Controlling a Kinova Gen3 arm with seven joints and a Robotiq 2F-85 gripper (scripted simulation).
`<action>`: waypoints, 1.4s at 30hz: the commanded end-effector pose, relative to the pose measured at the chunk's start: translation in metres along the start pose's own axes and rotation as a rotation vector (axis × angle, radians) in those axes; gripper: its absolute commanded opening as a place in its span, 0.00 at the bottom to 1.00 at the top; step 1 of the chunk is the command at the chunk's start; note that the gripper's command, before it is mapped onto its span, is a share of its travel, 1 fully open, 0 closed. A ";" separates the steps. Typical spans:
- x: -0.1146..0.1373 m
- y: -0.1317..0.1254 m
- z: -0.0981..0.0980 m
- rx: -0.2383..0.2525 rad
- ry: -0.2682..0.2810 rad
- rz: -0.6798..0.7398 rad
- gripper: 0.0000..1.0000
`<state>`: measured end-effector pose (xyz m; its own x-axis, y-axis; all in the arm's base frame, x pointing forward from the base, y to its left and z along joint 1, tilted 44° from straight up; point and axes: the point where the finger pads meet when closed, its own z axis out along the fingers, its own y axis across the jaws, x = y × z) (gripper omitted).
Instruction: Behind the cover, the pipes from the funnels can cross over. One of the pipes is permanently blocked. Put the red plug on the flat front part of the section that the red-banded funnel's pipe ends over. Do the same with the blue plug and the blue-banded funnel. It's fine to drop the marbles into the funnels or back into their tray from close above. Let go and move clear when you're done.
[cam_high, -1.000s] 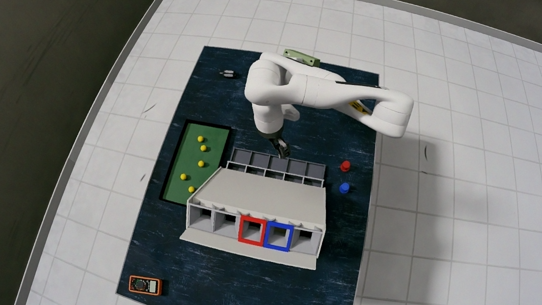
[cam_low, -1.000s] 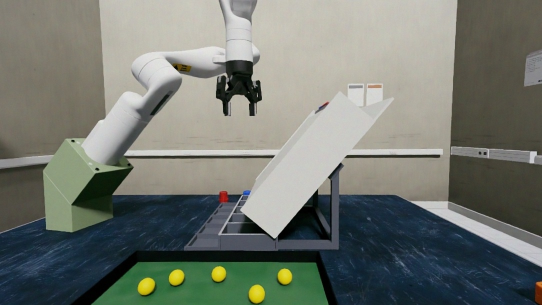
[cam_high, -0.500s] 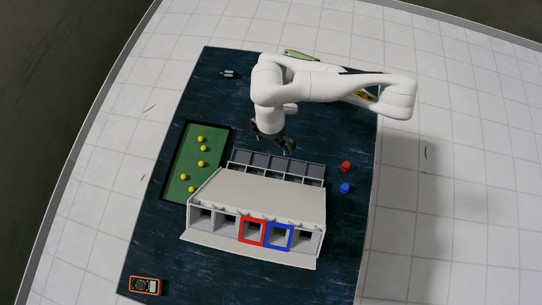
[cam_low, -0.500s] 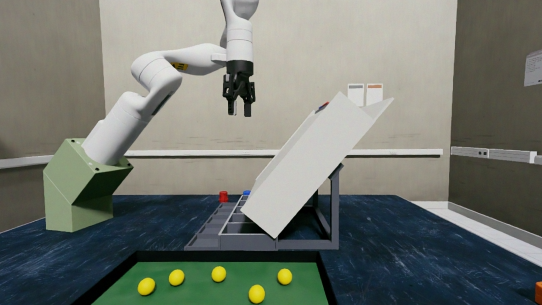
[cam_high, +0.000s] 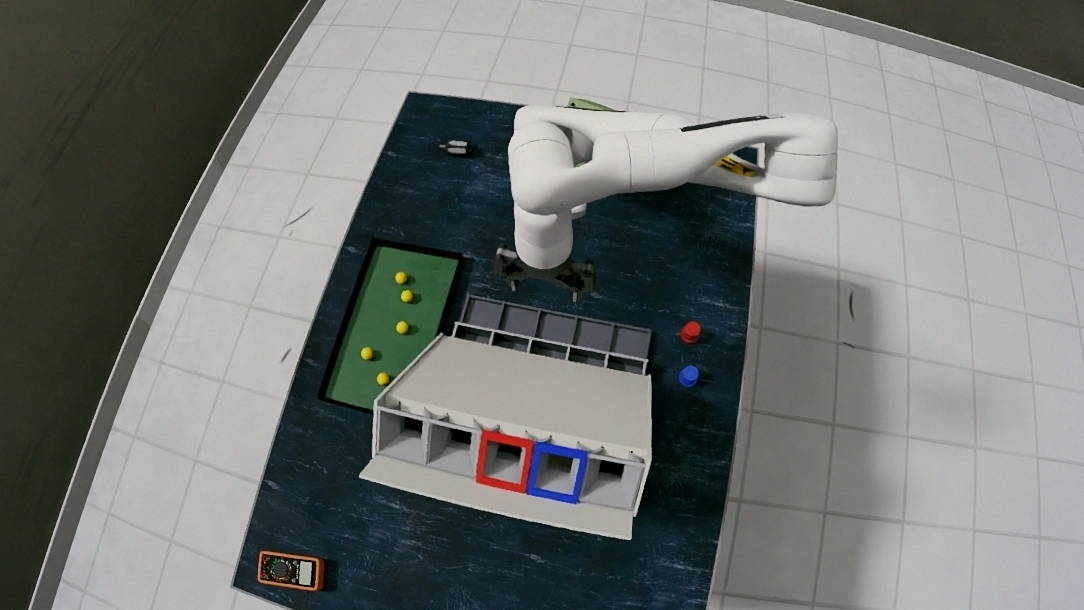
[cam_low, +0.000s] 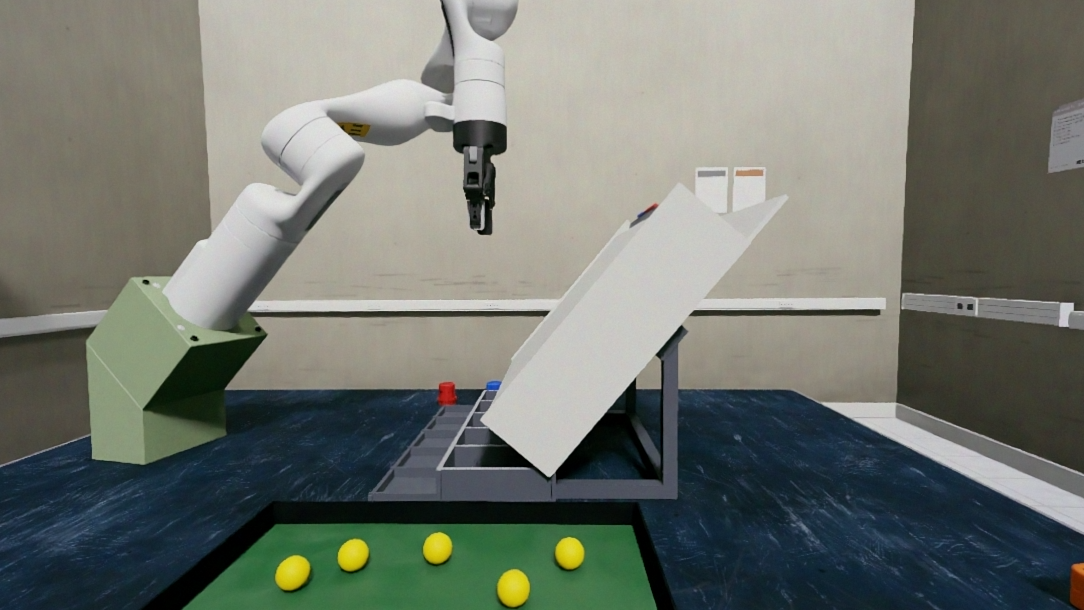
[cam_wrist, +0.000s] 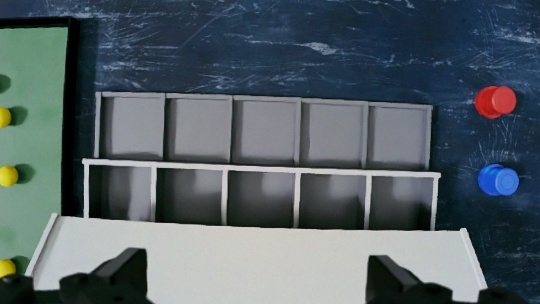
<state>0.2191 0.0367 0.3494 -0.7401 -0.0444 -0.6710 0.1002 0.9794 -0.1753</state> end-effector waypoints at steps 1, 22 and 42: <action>0.000 0.000 0.000 0.000 -0.001 -0.280 1.00; 0.000 -0.001 0.000 0.004 0.000 -0.932 1.00; -0.001 -0.002 0.000 0.003 -0.002 -1.489 1.00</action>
<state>0.2201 0.0350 0.3500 -0.2372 -0.9694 0.0636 -0.7114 0.1287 -0.6910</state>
